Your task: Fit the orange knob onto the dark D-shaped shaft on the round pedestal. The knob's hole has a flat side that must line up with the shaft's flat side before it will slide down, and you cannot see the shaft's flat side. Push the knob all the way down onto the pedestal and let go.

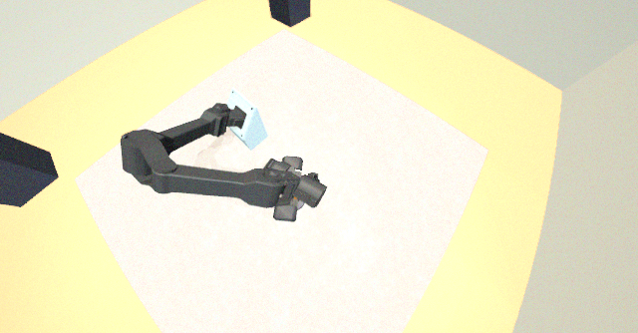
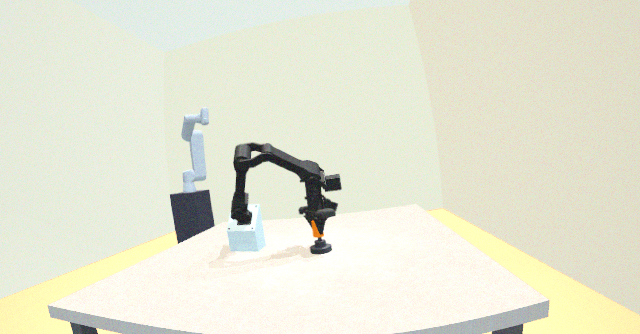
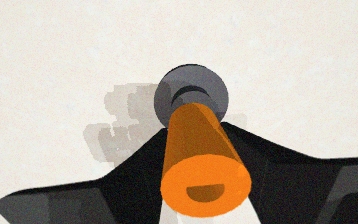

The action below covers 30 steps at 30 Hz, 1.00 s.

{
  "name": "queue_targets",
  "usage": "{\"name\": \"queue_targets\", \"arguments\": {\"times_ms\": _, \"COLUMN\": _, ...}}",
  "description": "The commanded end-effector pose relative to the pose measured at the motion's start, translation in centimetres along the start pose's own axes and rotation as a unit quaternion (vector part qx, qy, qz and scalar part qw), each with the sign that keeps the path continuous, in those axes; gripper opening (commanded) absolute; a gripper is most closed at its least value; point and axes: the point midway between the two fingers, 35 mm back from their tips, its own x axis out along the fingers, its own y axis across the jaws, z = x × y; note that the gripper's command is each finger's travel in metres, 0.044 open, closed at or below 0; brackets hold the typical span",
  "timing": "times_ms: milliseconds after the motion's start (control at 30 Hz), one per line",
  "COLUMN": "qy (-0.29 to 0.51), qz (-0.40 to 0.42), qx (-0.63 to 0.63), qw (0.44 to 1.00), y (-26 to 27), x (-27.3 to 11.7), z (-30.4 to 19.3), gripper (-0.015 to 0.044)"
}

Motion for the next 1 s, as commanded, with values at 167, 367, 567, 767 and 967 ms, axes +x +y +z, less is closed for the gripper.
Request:
{"name": "queue_targets", "arguments": {"times_ms": 167, "qy": -0.004, "qz": 0.0, "qx": -0.087, "qw": 0.996, "y": -0.11, "x": -0.31, "z": -0.08, "gripper": 0.0}}
{"name": "queue_targets", "arguments": {"times_ms": 367, "qy": -0.004, "qz": -0.001, "qx": -0.087, "qw": 0.996, "y": -0.27, "x": -0.15, "z": 0.03, "gripper": 0.0}}
{"name": "queue_targets", "arguments": {"times_ms": 567, "qy": -0.004, "qz": -0.001, "qx": -0.087, "qw": 0.996, "y": -0.43, "x": -0.22, "z": 0.2, "gripper": 0.0}}
{"name": "queue_targets", "arguments": {"times_ms": 767, "qy": -0.004, "qz": -0.001, "qx": -0.087, "qw": 0.996, "y": -0.44, "x": -0.15, "z": 0.53, "gripper": 0.0}}
{"name": "queue_targets", "arguments": {"times_ms": 967, "qy": -0.004, "qz": -0.001, "qx": -0.087, "qw": 0.996, "y": -0.28, "x": -0.08, "z": 0.53, "gripper": 0.0}}
